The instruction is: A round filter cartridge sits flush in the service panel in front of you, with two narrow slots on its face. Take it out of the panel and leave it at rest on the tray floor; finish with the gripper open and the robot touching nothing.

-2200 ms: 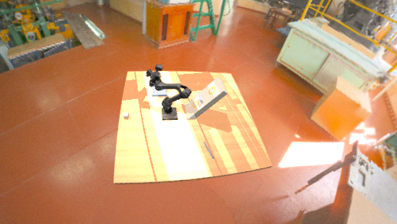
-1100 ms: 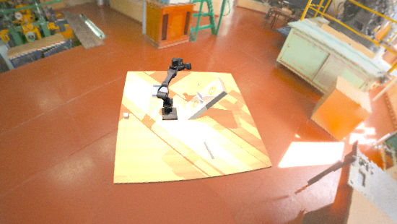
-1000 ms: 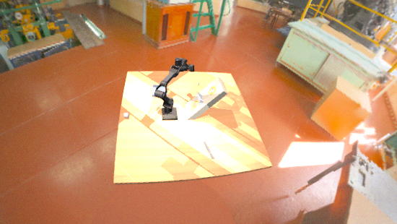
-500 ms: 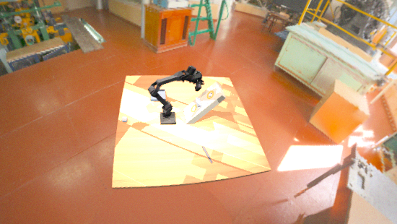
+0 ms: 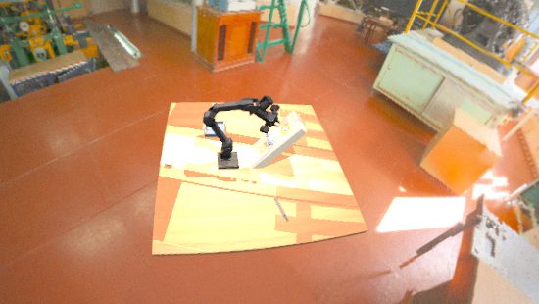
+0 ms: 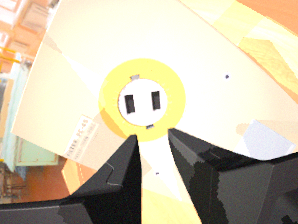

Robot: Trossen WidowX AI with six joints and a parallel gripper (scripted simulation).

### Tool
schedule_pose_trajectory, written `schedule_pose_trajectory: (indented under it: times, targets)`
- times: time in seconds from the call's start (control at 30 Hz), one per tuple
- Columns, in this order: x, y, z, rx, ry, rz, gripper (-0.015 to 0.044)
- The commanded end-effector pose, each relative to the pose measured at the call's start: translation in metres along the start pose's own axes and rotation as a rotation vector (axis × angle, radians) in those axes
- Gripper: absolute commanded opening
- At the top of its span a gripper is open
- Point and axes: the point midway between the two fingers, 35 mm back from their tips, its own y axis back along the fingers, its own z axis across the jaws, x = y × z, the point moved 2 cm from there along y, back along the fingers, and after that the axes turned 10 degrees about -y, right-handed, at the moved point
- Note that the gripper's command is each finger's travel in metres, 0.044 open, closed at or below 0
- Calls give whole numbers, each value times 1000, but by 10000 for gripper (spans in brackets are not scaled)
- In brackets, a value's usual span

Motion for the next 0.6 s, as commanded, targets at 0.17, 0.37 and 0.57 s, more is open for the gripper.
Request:
schedule_pose_trajectory:
  times: [0.17,0.37,0.57]
  targets:
    - [-3,3,2,-4,-26,-2,90]
    - [-3,2,2,-4,-26,-2,90]
    - [-4,-7,2,-4,-26,-2,90]
